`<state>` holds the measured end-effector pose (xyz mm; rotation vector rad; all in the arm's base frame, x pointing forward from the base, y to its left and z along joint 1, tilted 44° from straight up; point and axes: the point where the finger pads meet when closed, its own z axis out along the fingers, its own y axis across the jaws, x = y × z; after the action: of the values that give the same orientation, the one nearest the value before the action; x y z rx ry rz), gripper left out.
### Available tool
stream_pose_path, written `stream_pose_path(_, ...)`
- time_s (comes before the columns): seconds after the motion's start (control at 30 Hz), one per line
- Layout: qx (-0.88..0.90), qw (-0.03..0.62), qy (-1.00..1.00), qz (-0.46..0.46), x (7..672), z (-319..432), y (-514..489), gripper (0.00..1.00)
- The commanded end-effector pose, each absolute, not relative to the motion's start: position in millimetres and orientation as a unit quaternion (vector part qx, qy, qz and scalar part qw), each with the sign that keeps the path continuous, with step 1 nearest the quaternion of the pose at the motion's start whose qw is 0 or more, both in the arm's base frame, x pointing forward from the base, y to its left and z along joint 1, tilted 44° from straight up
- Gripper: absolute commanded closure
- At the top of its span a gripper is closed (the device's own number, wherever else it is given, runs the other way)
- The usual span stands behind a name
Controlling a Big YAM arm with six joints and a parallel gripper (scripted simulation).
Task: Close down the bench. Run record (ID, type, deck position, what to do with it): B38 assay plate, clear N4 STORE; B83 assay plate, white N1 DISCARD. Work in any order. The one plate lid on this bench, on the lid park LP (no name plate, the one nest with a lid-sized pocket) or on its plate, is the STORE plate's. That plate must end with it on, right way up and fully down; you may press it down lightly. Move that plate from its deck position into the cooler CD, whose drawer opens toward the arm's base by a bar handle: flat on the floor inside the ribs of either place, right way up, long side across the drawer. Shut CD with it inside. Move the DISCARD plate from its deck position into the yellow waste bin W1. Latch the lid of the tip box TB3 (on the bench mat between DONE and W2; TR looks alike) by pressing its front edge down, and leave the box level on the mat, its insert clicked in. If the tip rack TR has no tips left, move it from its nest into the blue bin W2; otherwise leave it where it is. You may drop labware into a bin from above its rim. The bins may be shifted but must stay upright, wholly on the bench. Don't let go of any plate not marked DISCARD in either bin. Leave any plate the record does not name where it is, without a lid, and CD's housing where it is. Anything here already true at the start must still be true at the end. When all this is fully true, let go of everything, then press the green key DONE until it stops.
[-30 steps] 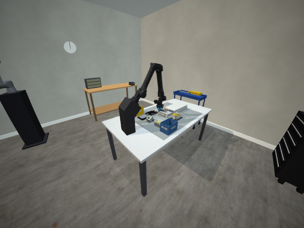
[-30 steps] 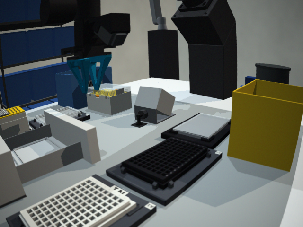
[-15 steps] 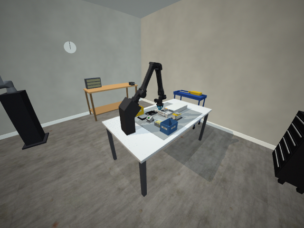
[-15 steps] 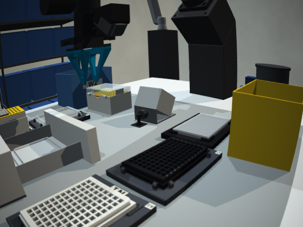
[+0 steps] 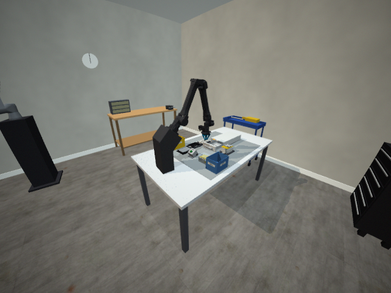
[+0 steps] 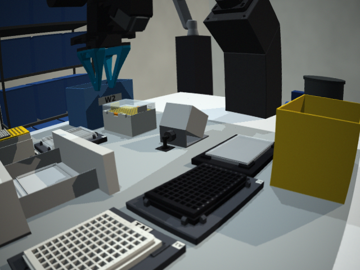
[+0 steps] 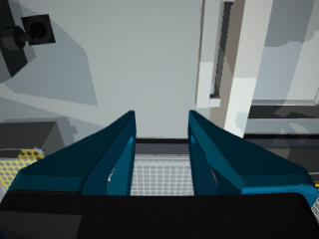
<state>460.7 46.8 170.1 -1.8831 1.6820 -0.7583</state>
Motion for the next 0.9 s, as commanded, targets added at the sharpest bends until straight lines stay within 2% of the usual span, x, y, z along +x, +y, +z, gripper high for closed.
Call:
stream_pose_path(0.0,-0.689,0.258,0.615,-0.284,464.4,180.3,48.9,0.70)
stream_pose_path(0.17,-0.689,0.258,0.615,-0.284,464.4,180.3,48.9,0.70)
stream_pose_path(0.2,-0.679,0.263,0.627,-0.277,458.5,171.8,55.9,0.00)
stream_pose_path(0.87,-0.461,0.339,0.798,-0.186,417.1,136.2,99.6,0.00)
